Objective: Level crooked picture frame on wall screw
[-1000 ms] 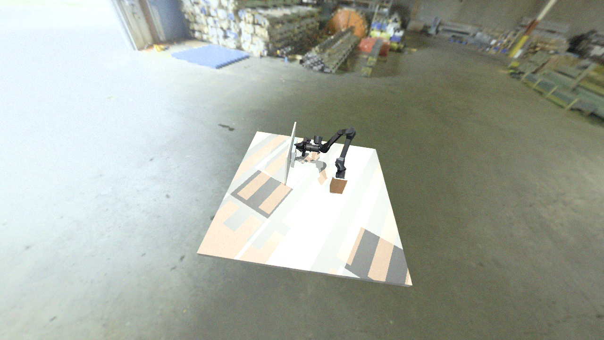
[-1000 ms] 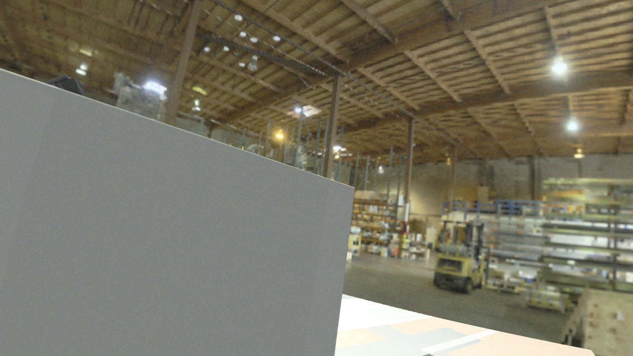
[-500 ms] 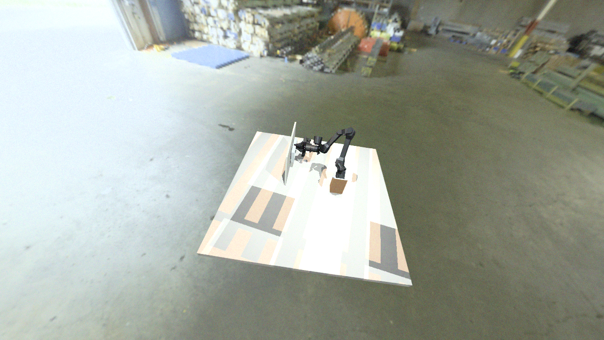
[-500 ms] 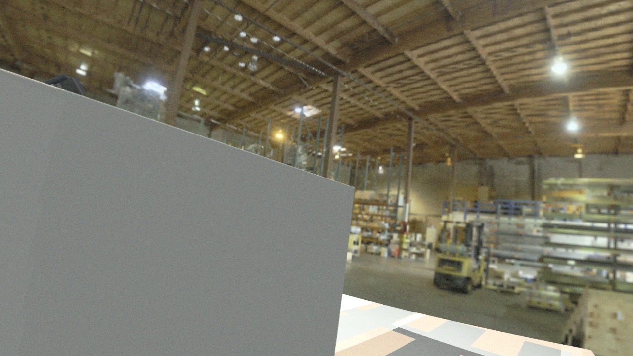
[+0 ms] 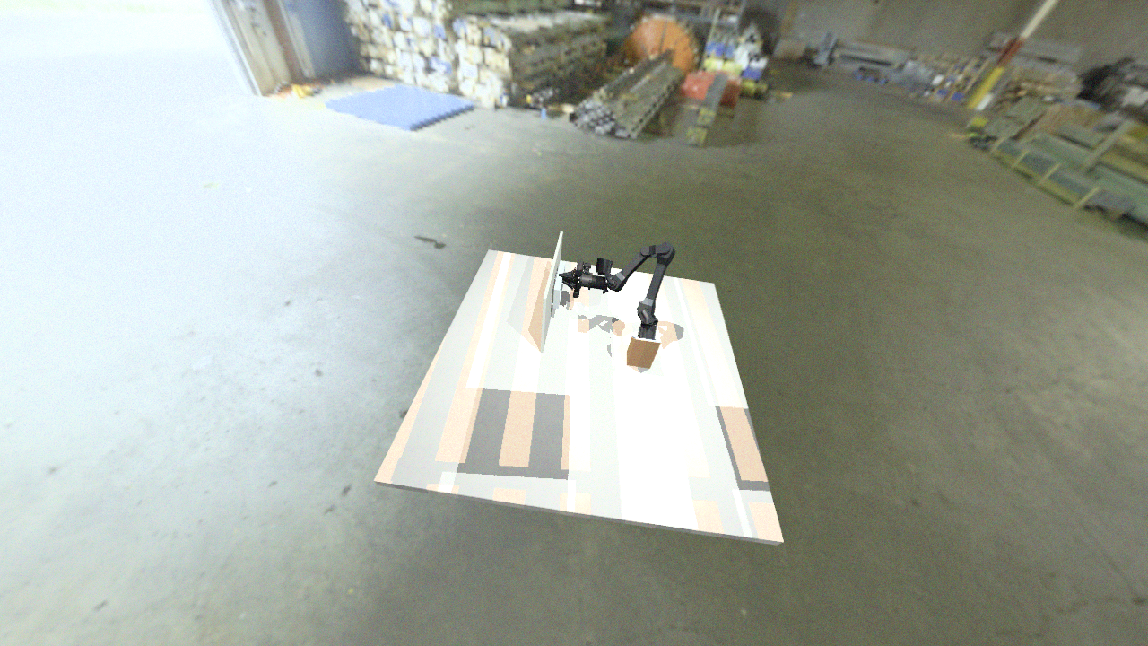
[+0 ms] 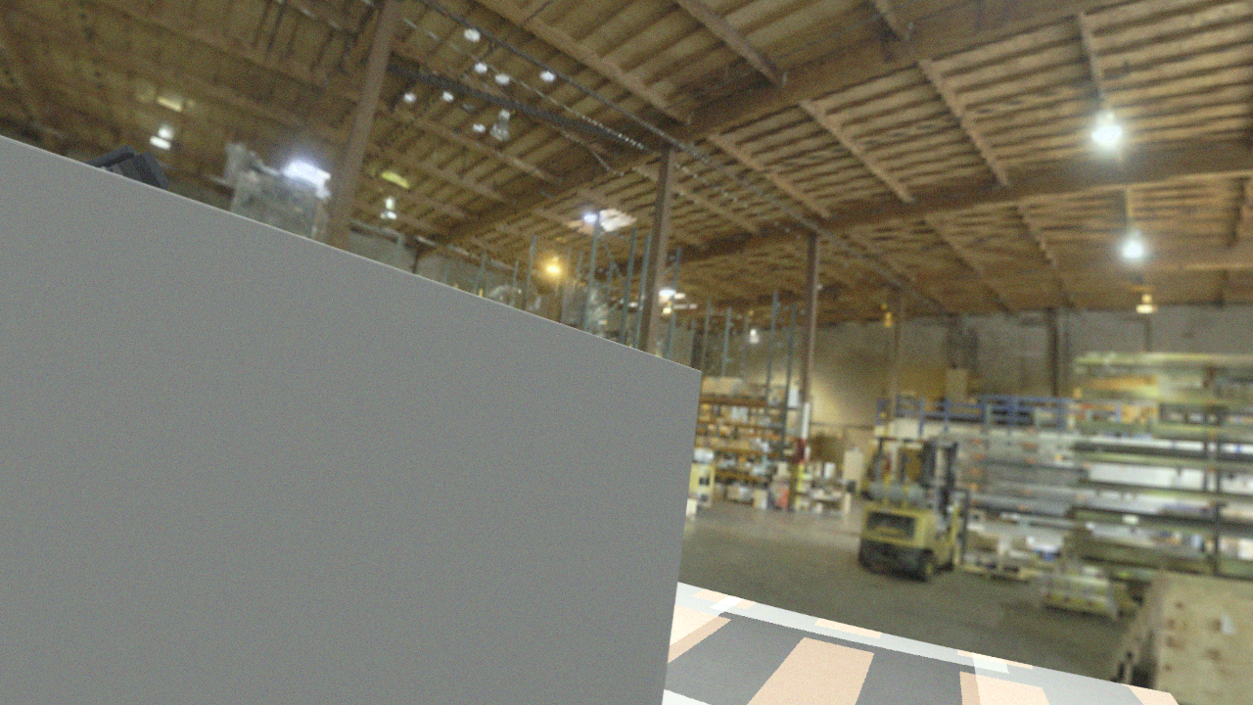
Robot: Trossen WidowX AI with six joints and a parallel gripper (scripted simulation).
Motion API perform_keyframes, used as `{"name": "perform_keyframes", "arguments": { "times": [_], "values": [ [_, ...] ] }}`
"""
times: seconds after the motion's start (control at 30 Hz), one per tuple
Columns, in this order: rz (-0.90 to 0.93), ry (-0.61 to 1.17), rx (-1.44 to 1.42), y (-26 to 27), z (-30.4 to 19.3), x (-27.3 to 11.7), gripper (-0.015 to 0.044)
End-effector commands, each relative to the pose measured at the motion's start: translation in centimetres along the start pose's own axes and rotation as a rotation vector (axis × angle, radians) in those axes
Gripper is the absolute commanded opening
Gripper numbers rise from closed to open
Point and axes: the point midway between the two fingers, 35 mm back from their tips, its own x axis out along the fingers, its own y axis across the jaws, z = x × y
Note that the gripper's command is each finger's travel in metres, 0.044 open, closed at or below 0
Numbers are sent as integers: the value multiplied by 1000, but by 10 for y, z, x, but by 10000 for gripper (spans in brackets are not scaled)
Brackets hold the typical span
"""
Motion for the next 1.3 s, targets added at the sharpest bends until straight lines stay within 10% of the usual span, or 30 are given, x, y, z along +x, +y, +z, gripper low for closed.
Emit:
{"name": "perform_keyframes", "arguments": {
  "times": [0.0, 0.83, 1.17, 1.27],
  "values": [
    [0, 0, 4, 0, 0, 0, 0],
    [0, 1, 155, -2, 0, 0, 0],
    [-1, 1, 141, -2, 0, 0, 260],
    [-1, 1, 141, -2, 0, 0, 260]
  ]
}}
